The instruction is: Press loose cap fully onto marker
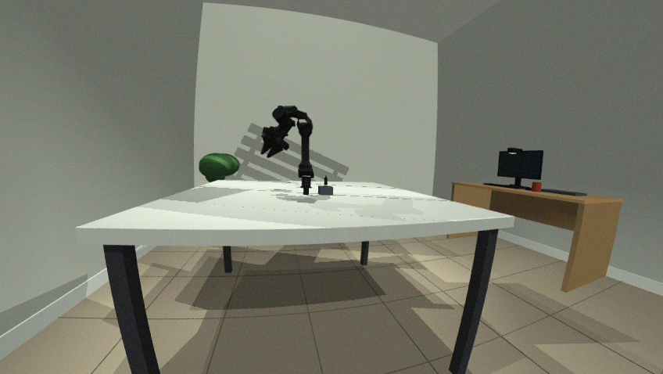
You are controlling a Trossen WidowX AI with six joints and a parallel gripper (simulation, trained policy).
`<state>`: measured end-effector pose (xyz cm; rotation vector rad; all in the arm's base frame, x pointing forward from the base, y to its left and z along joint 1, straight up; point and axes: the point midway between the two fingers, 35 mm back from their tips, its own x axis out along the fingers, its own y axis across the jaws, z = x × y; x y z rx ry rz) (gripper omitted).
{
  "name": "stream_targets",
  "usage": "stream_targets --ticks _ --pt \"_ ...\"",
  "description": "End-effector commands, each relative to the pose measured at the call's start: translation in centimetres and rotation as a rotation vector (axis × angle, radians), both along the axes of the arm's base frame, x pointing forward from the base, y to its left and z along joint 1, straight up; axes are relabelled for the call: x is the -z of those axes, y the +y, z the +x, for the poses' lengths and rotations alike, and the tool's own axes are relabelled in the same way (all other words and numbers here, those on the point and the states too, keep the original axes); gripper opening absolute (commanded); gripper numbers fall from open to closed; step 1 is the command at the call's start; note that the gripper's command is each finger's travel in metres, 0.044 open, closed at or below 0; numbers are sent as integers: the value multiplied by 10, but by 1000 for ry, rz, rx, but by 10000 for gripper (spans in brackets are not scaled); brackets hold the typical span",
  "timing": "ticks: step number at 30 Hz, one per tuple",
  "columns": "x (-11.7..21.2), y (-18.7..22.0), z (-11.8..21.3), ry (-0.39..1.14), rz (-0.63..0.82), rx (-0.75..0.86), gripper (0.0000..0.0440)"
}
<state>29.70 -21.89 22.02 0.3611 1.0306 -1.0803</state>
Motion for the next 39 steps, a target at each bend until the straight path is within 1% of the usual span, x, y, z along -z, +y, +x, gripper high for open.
stream_targets --ticks 1,21,39 --pt "6 6 3 2 27 5 316" --pt "47 46 18 43 197 39 316" --pt "76 88 23 101 348 56 314"
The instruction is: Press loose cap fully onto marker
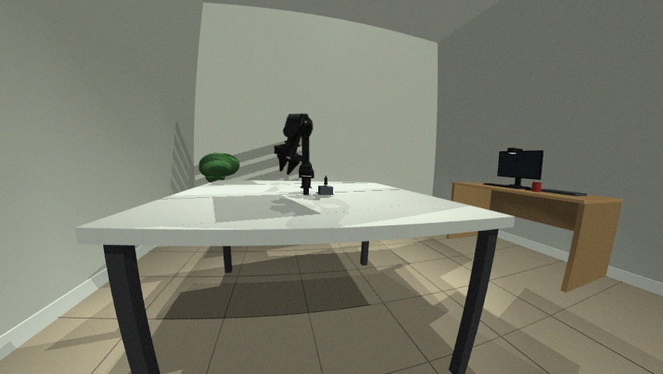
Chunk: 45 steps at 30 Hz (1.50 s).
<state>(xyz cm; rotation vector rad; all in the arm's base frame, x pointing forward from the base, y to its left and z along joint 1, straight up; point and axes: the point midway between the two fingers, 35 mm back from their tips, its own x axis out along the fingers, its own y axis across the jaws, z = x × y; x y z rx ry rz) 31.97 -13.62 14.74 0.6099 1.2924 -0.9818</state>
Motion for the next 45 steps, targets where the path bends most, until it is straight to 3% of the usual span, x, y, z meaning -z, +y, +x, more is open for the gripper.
stream_targets --ticks 1,27,45 --pt "4 8 0 11 28 2 314" --pt "33 81 -3 108 243 -89 300" --pt "74 99 -14 179 321 -191 266"
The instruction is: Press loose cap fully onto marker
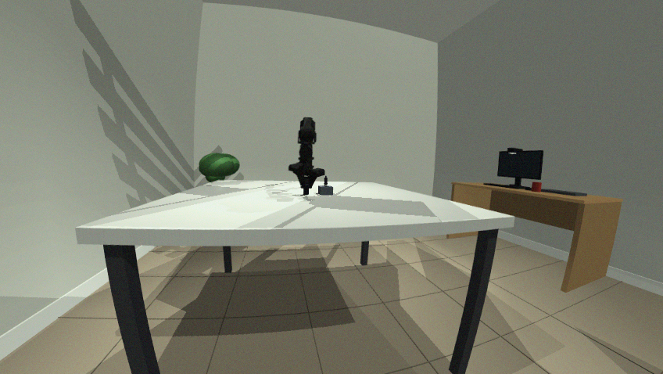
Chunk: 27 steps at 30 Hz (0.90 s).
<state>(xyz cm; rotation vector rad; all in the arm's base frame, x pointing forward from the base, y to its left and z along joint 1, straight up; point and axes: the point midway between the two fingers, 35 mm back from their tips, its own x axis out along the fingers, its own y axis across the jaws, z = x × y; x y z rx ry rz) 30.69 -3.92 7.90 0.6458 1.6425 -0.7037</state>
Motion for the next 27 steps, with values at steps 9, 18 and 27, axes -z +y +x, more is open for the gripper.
stream_targets --ticks 9,18,27 --pt "18 3 -5 3 4 -77 221" --pt "1 4 0 -50 -17 -123 61" --pt "-30 14 6 -109 -23 -172 42"
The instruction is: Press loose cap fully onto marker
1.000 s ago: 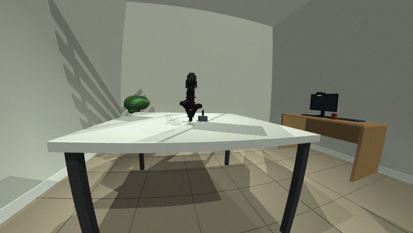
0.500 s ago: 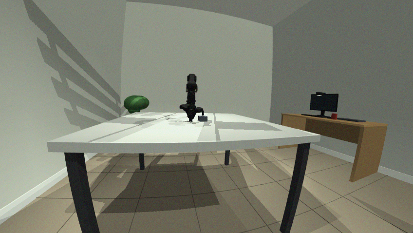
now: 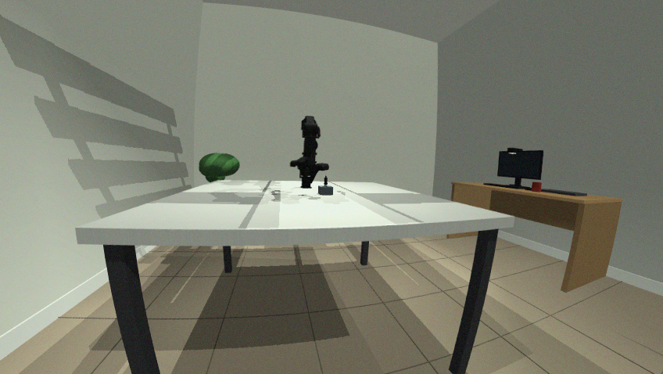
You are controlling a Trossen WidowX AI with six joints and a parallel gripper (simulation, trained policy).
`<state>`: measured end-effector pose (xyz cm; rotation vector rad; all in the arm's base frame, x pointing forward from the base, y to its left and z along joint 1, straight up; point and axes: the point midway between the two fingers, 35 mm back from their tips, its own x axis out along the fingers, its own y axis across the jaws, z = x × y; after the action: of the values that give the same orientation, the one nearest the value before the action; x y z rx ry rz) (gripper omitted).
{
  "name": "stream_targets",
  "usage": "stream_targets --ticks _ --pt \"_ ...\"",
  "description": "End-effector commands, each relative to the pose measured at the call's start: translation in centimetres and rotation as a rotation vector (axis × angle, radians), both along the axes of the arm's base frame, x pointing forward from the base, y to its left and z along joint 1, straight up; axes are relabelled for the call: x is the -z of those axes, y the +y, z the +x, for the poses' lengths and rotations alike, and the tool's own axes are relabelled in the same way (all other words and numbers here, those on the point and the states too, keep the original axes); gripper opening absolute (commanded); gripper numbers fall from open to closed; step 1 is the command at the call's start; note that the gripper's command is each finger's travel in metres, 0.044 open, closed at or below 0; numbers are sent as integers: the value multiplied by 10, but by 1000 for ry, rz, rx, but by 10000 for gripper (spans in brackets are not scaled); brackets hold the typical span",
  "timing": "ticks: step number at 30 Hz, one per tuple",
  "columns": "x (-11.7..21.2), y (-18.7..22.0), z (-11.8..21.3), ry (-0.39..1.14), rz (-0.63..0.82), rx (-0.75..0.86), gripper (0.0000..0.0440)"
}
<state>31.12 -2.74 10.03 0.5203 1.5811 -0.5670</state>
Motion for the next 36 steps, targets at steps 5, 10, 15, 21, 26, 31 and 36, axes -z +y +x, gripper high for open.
stream_targets --ticks 5,10,15,21,26,31,36 --pt "-26 15 1 -36 3 -35 39" --pt "-43 34 -5 -42 9 -57 33" --pt "-55 53 -13 -37 14 -80 27" --pt "-65 75 -24 -27 18 -110 17" --pt "-69 88 -30 -20 19 -128 7" --pt "-69 94 -33 -13 18 -138 0" --pt "-63 97 -36 6 17 -146 0"
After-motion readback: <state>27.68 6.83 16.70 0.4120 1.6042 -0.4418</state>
